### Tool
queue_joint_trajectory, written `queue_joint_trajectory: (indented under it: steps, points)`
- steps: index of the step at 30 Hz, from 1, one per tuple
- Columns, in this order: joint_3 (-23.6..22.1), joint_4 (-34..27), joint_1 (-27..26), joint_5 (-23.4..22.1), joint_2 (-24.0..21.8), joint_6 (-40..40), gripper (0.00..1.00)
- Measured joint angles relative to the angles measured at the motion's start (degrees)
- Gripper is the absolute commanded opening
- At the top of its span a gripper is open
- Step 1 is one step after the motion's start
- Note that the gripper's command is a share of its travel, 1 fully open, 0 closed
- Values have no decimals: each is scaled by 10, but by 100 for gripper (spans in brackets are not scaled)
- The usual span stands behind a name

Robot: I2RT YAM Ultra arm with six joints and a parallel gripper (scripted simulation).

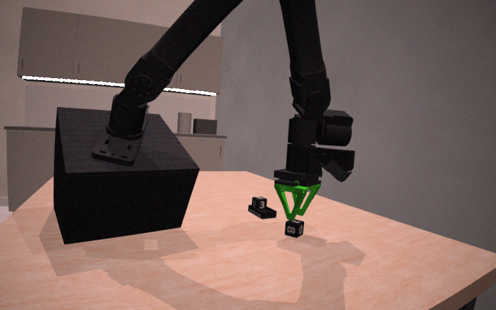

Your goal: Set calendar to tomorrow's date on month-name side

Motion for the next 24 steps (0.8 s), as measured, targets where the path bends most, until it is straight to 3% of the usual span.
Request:
queue_joint_trajectory:
  steps: [17,24]
  points:
    - [0,-9,0,0,-3,3,45]
    - [2,-42,12,1,-31,14,45]
